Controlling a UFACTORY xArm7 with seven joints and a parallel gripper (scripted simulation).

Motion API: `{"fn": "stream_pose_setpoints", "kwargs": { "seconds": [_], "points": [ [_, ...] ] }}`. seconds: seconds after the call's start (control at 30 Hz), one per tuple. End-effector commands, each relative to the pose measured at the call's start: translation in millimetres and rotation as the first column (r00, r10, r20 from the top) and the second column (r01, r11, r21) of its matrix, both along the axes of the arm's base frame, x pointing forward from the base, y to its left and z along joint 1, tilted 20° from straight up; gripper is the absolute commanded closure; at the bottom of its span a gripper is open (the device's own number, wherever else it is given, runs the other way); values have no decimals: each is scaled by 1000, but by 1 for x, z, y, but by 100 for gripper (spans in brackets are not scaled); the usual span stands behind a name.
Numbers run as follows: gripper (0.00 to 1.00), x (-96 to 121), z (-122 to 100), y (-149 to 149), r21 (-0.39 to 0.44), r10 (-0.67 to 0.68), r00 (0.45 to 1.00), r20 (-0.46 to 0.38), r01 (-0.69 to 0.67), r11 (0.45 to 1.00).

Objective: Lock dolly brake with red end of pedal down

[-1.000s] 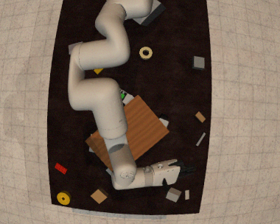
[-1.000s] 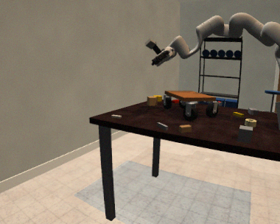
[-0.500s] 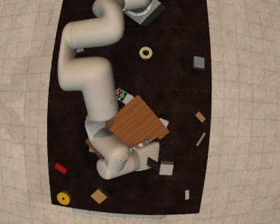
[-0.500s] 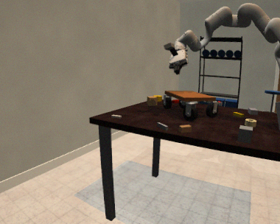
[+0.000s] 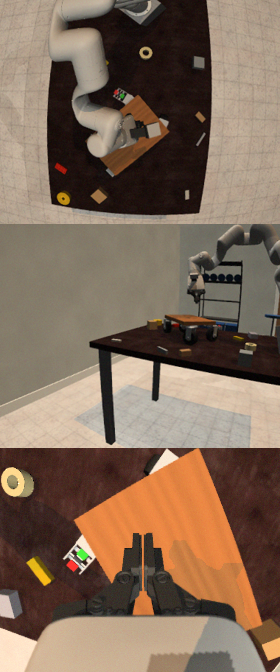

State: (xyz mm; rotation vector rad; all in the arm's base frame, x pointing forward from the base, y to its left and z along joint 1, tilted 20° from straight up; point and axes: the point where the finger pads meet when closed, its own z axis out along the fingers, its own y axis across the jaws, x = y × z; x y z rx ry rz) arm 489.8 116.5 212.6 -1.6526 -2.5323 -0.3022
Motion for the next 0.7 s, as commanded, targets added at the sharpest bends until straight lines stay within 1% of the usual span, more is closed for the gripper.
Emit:
{"fn": "stream_pose_setpoints", "kwargs": {
  "seconds": [0.0,0.03,0.07,0.13,0.17,0.2,0.23,0.33,0.4,0.43,0.5,0.53,0.6,0.67],
  "points": [
    [100,-25,-2,-37,-139,135,986,102,-120,983],
    [100,-25,-2,-37,-139,135,986,102,-120,983],
    [100,-37,-4,-53,-204,213,970,118,-187,961],
    [100,-37,-4,-53,-204,213,970,118,-187,961],
    [100,-48,-7,-67,-263,289,949,125,-249,932],
    [100,-48,-7,-67,-263,289,949,125,-249,932],
    [100,-58,-9,-78,-317,361,924,127,-307,897],
    [100,-58,-9,-78,-317,361,924,127,-307,897],
    [100,-76,-14,-96,-405,485,867,116,-405,820],
    [100,-76,-14,-96,-405,485,867,116,-405,820],
    [100,-90,-18,-106,-466,578,810,96,-477,746],
    [100,-90,-18,-106,-466,578,810,96,-477,746],
    [100,-100,-22,-112,-505,640,764,78,-523,687],
    [100,-106,-25,-115,-525,674,735,66,-549,650]
  ]
}}
